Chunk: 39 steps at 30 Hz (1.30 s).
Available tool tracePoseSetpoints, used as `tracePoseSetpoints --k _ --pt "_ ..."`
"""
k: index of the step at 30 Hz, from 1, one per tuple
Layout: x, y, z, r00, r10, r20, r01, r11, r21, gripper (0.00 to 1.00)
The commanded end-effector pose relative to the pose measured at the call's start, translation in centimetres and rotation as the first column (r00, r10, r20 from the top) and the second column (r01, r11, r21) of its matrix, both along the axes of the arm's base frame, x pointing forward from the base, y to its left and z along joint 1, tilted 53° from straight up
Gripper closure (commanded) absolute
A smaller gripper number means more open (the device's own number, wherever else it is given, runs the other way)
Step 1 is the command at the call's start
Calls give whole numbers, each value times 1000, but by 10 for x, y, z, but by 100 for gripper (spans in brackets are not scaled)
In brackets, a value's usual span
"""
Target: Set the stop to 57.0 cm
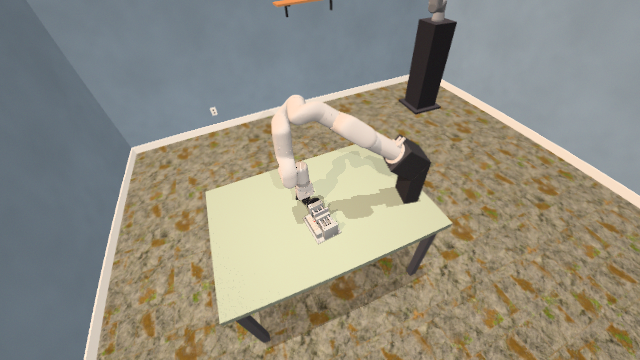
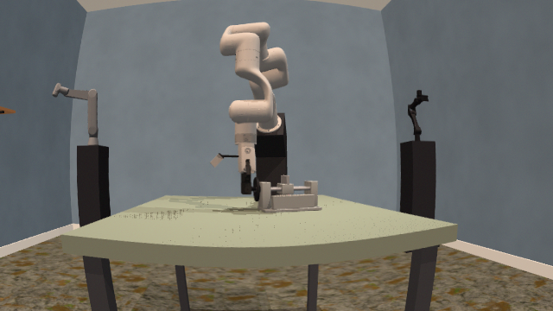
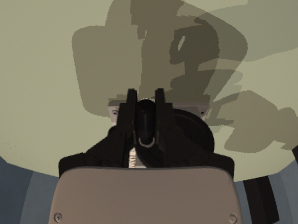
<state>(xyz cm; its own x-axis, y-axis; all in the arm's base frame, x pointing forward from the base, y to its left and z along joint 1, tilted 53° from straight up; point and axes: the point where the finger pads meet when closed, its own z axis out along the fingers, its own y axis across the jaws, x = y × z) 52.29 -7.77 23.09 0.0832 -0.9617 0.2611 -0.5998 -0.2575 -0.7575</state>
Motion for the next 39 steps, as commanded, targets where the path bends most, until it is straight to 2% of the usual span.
tracePoseSetpoints --k 1,27,37,39 --pt "2 0 -1 1000 1 -2 -1 1000 2 94" --pt "11 -2 -11 1000 1 -1 -1 1000 1 94" --pt "15 -7 -28 1000 1 -1 -1 1000 2 94" --pt "11 -10 -40 1000 1 -1 -1 1000 2 94"
